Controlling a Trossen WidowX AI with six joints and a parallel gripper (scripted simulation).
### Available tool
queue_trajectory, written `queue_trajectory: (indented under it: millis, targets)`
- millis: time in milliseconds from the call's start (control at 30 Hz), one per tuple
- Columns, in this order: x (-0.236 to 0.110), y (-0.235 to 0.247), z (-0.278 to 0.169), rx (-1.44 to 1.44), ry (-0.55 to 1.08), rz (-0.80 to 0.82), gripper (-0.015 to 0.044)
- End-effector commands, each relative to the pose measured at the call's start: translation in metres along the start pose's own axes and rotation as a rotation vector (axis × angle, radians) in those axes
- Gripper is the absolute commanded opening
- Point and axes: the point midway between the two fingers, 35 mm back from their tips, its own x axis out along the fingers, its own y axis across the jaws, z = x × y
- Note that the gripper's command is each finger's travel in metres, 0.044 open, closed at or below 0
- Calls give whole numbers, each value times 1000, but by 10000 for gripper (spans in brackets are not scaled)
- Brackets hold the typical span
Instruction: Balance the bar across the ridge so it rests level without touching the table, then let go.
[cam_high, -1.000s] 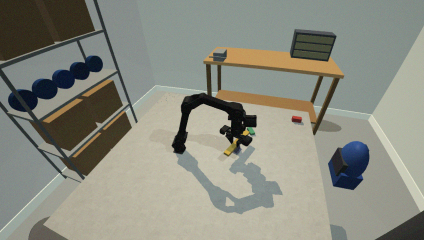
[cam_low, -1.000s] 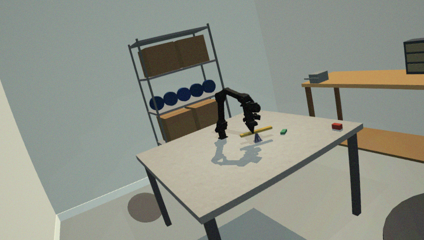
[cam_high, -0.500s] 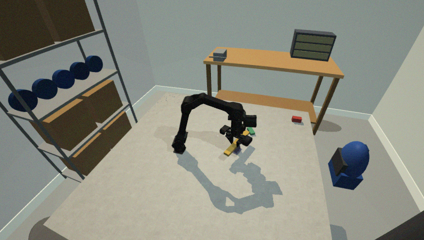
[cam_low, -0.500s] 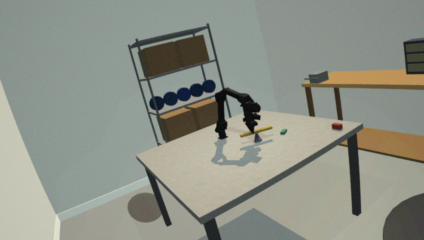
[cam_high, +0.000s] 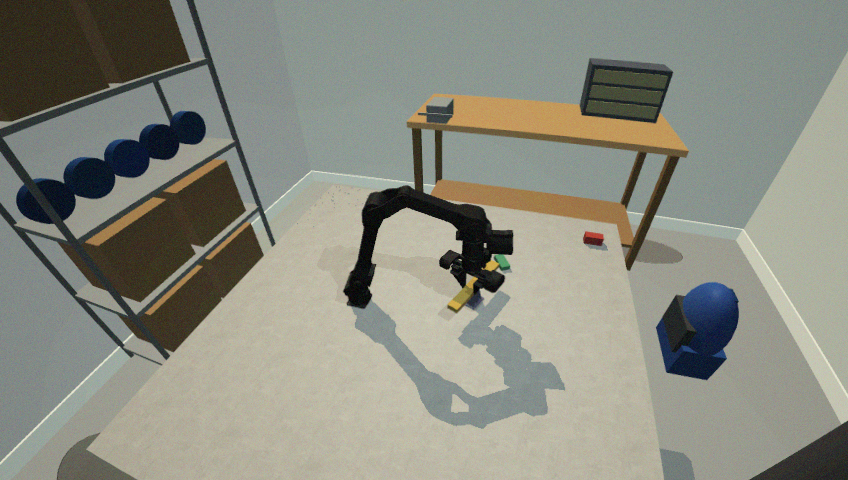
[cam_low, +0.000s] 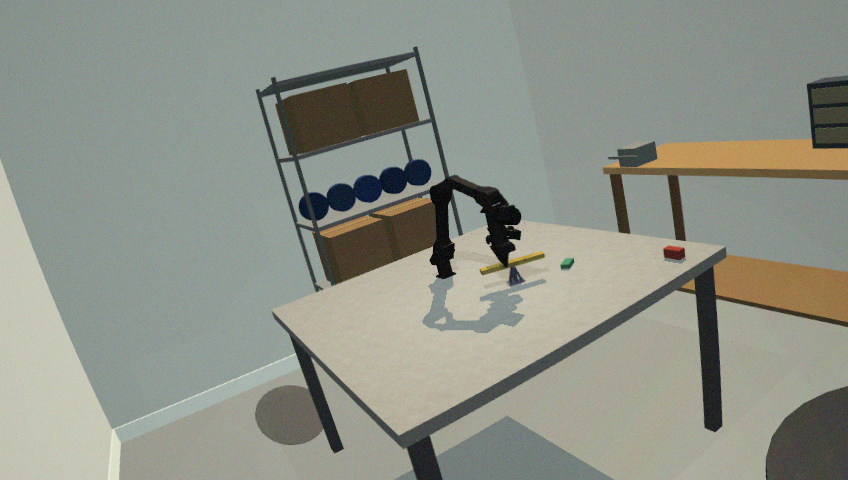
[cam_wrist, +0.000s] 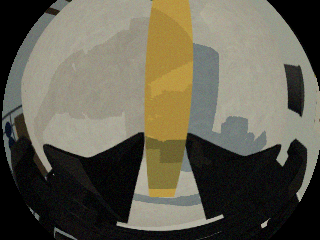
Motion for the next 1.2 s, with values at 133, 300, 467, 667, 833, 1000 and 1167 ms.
queue_trajectory:
  millis: [133, 300, 467, 667, 833, 1000, 1167]
  targets:
    - [0, 0, 0, 0, 0, 0, 185]
    - [0, 0, 0, 0, 0, 0, 264]
    - [0, 0, 0, 0, 0, 0, 395]
    - [-8, -1, 1, 0, -1, -2, 440]
    - [-69, -3, 2, 0, -12, -18, 440]
    - [-100, 1, 0, 0, -16, -26, 440]
    - [-100, 1, 0, 0, -16, -26, 440]
